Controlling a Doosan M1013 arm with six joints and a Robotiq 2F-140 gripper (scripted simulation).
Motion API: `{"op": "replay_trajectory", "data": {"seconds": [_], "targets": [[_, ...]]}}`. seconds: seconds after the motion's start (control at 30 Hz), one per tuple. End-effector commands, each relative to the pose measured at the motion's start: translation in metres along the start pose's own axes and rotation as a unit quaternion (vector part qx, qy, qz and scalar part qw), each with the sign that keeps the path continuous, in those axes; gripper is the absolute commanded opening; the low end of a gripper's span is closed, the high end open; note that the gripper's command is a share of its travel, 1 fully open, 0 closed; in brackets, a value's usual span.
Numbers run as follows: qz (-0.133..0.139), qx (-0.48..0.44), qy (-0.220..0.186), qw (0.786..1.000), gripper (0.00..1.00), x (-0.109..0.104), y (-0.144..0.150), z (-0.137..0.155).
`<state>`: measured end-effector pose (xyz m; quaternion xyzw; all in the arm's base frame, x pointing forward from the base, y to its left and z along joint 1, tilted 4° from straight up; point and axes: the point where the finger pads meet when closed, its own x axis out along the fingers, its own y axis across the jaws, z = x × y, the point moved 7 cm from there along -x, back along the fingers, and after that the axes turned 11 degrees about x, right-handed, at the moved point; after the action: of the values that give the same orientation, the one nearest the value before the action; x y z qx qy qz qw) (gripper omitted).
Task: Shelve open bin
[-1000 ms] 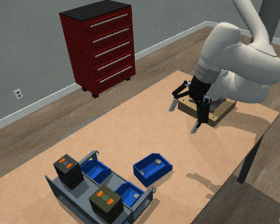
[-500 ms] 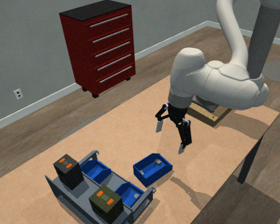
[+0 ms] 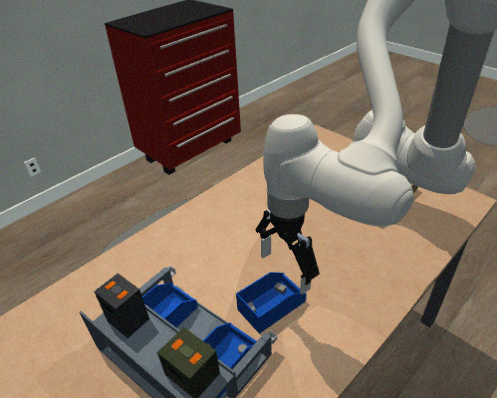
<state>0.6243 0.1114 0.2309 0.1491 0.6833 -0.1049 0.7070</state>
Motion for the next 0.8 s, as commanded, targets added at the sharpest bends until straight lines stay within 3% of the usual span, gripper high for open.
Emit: {"op": "replay_trajectory", "data": {"seconds": [0.0,0.33,0.37,0.77], "targets": [[0.003,-0.001,0.005,1.0,1.0,0.005,-0.0006,0.005],[0.005,-0.001,0.008,1.0,1.0,0.0081,-0.001,0.008],[0.005,-0.001,0.008,1.0,0.0,0.0081,-0.001,0.008],[0.005,-0.001,0.008,1.0,0.0,0.0081,-0.001,0.008]]}}
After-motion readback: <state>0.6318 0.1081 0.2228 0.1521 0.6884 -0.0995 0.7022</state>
